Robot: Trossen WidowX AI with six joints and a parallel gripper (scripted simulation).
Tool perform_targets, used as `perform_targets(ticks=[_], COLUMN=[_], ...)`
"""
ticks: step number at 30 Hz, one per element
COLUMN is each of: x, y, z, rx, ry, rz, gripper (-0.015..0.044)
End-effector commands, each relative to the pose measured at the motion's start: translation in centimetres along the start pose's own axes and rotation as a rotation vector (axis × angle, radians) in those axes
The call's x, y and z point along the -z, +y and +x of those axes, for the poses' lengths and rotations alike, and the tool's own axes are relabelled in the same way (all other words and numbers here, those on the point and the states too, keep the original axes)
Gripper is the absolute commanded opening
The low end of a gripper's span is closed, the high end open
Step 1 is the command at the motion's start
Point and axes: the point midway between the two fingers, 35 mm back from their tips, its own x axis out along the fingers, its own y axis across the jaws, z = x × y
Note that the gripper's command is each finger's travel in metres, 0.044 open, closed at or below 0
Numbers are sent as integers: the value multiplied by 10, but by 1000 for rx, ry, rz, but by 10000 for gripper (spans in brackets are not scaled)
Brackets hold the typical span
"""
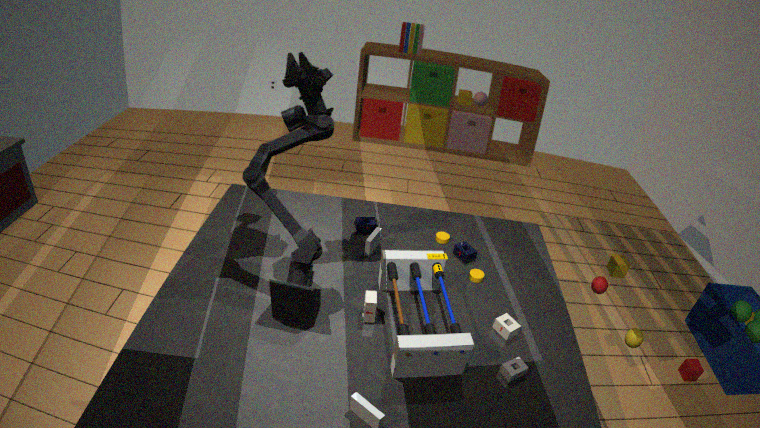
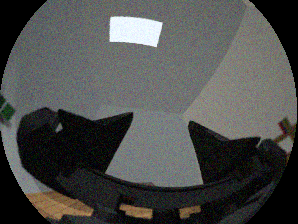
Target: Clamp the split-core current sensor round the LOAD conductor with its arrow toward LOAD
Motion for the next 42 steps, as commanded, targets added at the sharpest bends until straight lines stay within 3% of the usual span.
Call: perform_targets(ticks=[1, 11, 23, 33, 42], x=[-2, -119, -201, -242, -246], y=[-1, -49, -66, -57, -31], z=[-1, -73, -183, -303, -414], rx=[6, 458, 1057, 1679, 2220], ry=[-7, -288, -290, -25, 466], rz=[-15, -819, -1403, -1721, -1756], gripper=[426, 440, 440, 440, 440])
